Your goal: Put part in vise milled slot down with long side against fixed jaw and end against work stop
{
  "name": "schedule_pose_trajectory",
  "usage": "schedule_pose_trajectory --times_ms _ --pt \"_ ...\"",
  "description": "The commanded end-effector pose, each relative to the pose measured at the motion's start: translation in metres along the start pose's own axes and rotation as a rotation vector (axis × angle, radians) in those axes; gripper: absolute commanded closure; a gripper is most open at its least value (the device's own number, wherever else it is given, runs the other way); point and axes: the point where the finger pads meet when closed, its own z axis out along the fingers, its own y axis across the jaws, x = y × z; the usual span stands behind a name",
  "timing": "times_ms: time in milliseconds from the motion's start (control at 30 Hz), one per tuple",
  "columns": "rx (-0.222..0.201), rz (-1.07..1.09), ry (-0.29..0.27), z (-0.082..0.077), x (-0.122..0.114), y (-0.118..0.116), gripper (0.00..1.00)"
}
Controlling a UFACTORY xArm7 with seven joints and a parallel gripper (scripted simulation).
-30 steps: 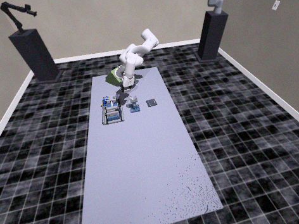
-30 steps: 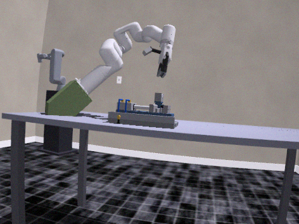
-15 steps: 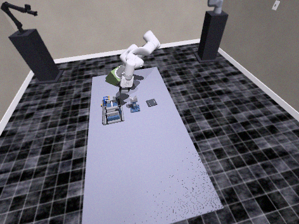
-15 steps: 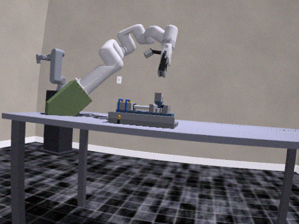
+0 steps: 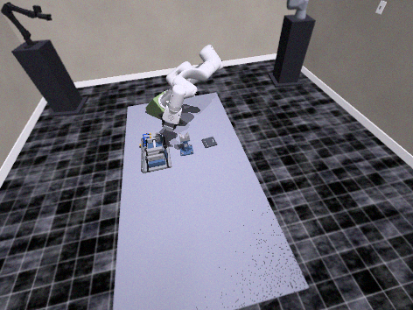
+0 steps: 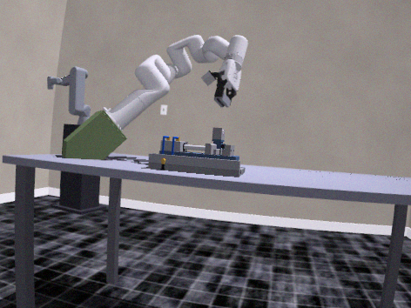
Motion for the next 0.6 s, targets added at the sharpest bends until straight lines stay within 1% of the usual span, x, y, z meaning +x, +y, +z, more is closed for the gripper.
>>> schedule_pose_trajectory --times_ms 0,400,467,567 --pt "0.011 0.104 0.009 0.002 -0.004 -0.004 1.0" --pt "0.031 0.479 0.044 0.015 -0.013 -0.018 1.0" --pt "0.031 0.479 0.044 0.015 -0.013 -0.018 1.0" --pt "0.034 0.574 0.052 0.019 -0.015 -0.022 1.0"
